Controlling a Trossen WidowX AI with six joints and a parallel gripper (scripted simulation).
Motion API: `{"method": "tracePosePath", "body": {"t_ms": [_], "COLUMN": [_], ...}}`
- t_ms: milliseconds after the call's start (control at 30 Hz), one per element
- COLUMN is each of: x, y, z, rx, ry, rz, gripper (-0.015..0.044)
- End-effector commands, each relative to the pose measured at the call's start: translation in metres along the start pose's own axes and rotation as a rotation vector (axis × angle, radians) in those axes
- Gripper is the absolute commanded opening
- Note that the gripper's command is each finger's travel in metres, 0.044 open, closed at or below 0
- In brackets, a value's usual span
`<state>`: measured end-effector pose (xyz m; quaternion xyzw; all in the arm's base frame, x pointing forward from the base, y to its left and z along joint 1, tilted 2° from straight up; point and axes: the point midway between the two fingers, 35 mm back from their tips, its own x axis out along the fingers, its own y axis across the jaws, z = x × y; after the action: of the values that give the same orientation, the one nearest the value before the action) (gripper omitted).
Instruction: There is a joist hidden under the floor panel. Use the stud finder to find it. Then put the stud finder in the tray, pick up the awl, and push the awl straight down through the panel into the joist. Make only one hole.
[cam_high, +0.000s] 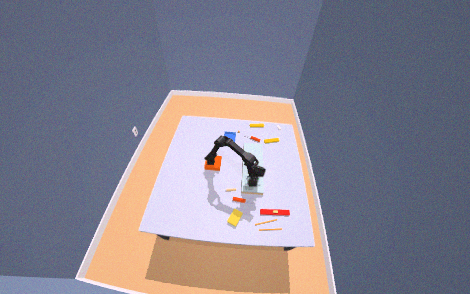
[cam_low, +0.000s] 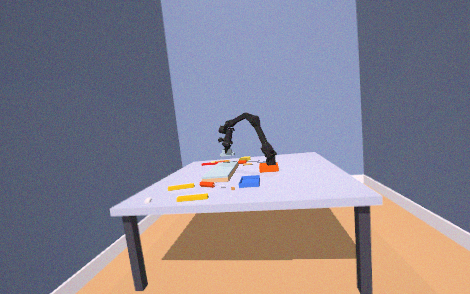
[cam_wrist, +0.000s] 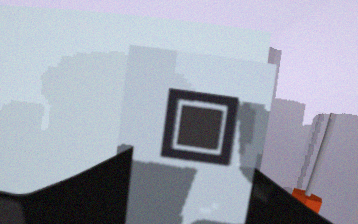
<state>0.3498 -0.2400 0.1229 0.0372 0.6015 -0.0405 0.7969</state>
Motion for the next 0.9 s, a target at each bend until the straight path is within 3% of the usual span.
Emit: {"method": "tracePosePath", "body": {"t_ms": [0, 867], "x": [0.005, 0.043], "y": [0.001, 0.001], "z": [0.000, -0.011], "rx": [-0.006, -0.009], "ry": [-0.009, -0.008], "rz": [0.004, 0.003], "gripper": [0.0000, 0.0000]}}
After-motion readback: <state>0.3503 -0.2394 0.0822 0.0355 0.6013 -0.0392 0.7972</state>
